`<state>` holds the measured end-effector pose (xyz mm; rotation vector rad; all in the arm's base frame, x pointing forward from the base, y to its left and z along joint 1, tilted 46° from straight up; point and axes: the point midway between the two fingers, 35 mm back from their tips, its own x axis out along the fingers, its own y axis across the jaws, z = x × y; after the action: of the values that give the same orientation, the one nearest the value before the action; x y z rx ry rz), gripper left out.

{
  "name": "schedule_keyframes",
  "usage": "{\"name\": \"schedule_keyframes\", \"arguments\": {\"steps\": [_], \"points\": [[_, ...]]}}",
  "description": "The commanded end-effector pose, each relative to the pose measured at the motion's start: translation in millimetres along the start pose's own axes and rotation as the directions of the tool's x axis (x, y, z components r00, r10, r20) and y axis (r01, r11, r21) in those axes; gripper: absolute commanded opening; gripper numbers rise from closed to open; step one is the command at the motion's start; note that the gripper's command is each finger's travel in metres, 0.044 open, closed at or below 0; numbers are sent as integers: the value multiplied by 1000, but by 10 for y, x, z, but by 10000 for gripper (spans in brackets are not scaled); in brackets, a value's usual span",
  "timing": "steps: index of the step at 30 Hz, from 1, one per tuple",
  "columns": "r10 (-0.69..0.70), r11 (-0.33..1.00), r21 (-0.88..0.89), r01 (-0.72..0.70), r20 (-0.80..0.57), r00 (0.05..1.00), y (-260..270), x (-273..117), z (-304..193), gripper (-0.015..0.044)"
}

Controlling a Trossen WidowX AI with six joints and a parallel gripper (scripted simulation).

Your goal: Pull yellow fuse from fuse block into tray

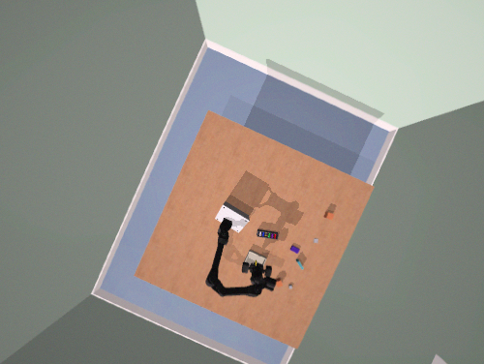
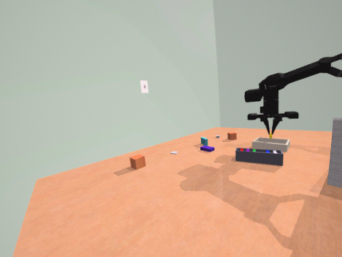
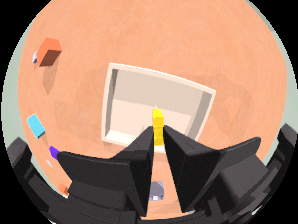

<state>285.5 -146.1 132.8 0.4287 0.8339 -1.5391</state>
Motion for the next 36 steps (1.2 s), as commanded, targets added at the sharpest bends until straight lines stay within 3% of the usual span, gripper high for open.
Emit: {"name": "schedule_keyframes", "arguments": {"steps": [1,13,18,36], "points": [[0,1000,0,0,0,1000,0,0,0,26],[0,1000,0,0,0,1000,1,-20,0,330],[1,1000,-6,-1,3,1000,-11,-361,-6,330],[-4,1000,-13,4,6,1000,-24,-328,-10,330]]}}
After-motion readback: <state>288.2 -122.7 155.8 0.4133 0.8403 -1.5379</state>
